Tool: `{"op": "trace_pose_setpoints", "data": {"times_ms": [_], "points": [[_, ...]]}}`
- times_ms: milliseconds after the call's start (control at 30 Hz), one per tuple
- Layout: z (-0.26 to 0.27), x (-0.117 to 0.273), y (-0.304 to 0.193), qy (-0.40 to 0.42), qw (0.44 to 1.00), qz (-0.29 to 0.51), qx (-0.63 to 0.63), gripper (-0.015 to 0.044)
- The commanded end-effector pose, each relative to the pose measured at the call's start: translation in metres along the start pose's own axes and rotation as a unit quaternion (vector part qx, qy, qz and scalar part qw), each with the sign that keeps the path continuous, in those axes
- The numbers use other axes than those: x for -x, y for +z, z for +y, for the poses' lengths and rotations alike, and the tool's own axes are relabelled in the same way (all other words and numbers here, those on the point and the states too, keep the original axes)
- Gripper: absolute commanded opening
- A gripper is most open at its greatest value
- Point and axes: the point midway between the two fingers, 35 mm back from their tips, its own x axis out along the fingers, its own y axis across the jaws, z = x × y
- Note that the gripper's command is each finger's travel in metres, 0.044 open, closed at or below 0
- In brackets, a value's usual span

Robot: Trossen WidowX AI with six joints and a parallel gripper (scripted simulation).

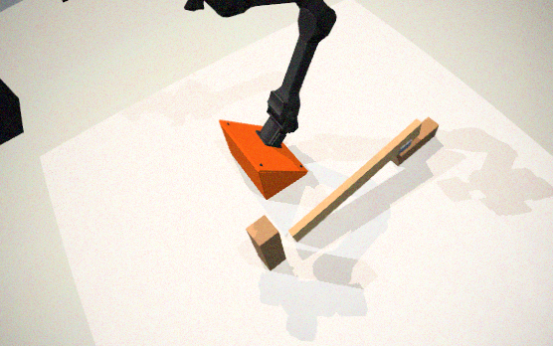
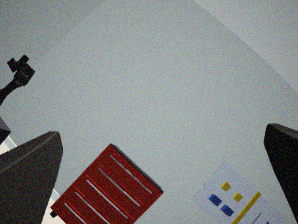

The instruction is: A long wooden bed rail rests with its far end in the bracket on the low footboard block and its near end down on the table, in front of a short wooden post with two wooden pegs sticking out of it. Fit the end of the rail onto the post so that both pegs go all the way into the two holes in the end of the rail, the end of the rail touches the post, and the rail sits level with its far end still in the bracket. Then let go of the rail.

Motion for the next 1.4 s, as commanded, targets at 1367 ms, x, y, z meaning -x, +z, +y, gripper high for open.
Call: {"op": "trace_pose_setpoints", "data": {"times_ms": [1367], "points": [[0.254,0.552,-0.079,0.358,0.049,-0.758,0.543,0.044]]}}
